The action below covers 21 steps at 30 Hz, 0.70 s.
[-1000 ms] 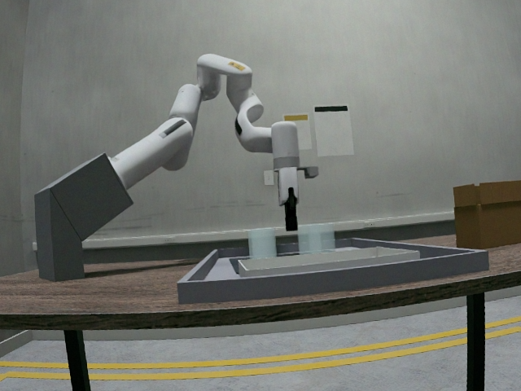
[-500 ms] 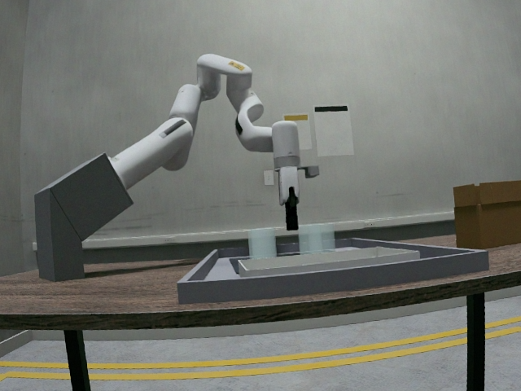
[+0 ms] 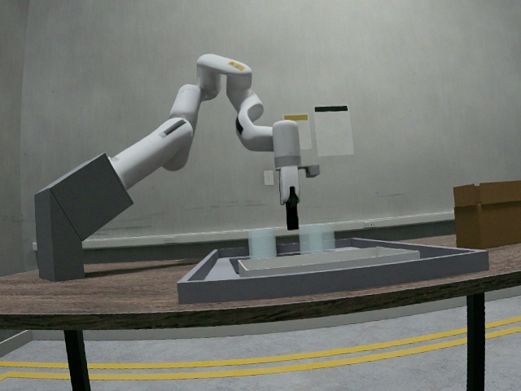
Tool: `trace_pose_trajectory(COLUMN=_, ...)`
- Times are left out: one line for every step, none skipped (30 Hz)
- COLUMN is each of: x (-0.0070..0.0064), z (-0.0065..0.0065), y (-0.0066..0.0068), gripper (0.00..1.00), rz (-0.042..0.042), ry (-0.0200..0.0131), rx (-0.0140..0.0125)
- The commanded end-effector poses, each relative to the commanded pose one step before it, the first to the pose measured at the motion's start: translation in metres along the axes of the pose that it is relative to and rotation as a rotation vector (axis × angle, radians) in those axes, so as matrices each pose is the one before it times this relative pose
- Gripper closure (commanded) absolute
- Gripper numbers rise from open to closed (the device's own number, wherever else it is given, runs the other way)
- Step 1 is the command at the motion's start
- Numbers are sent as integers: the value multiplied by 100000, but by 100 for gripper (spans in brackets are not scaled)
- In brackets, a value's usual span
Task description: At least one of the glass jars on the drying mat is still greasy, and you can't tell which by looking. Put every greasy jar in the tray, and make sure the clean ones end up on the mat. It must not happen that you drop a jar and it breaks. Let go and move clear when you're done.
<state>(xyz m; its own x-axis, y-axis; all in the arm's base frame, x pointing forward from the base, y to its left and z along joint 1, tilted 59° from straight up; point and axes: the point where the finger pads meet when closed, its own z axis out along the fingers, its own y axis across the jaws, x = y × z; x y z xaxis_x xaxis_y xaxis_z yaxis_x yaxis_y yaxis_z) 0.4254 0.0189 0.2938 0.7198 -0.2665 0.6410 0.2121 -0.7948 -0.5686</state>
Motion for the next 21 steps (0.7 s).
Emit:
trace_pose_trajectory(x=190, z=-147, y=30, gripper=100, rz=15, ry=323, rx=-65)
trace_pose_trajectory(x=13, z=-11, y=0, gripper=100, rz=0, ry=0, rx=0)
trace_pose_trajectory(x=0, z=0, y=0, gripper=100, rz=0, ry=0, rx=0)
trace_pose_trajectory(x=0, z=0, y=0, gripper=100, rz=0, ry=0, rx=0)
trace_pose_trajectory(x=13, z=-11, y=0, gripper=100, rz=0, ry=0, rx=0)
trace_pose_trajectory(x=13, z=-11, y=0, gripper=100, rz=0, ry=0, rx=0)
trace_pose_trajectory(x=13, z=-11, y=0, gripper=100, rz=0, ry=0, rx=0)
trace_pose_trajectory(x=13, z=-11, y=0, gripper=100, rz=0, ry=0, rx=0)
trace_pose_trajectory(x=13, z=-11, y=0, gripper=100, rz=0, ry=0, rx=0)
trace_pose_trajectory(x=13, z=-11, y=0, gripper=100, rz=0, ry=0, rx=0)
trace_pose_trajectory(x=13, z=-11, y=0, gripper=100, rz=0, ry=0, rx=0)
trace_pose_trajectory(x=13, z=-11, y=0, gripper=100, rz=0, ry=0, rx=0)
trace_pose_trajectory(x=13, z=-11, y=0, gripper=100, rz=0, ry=0, rx=0)
trace_pose_trajectory(x=13, z=-11, y=0, gripper=100, rz=0, ry=0, rx=0)
trace_pose_trajectory(x=13, z=-11, y=0, gripper=100, rz=0, ry=0, rx=0)
trace_pose_trajectory(x=13, z=-11, y=0, gripper=100, rz=0, ry=0, rx=0)
trace_pose_trajectory(x=-241, z=68, y=0, gripper=100, rz=0, ry=0, rx=0)
trace_pose_trajectory(x=-241, z=68, y=0, gripper=100, rz=0, ry=0, rx=0)
trace_pose_trajectory(x=-241, z=68, y=0, gripper=100, rz=0, ry=0, rx=0)
trace_pose_trajectory(x=0, z=0, y=0, gripper=100, rz=0, ry=0, rx=0)
trace_pose_trajectory(x=0, z=0, y=0, gripper=100, rz=0, ry=0, rx=0)
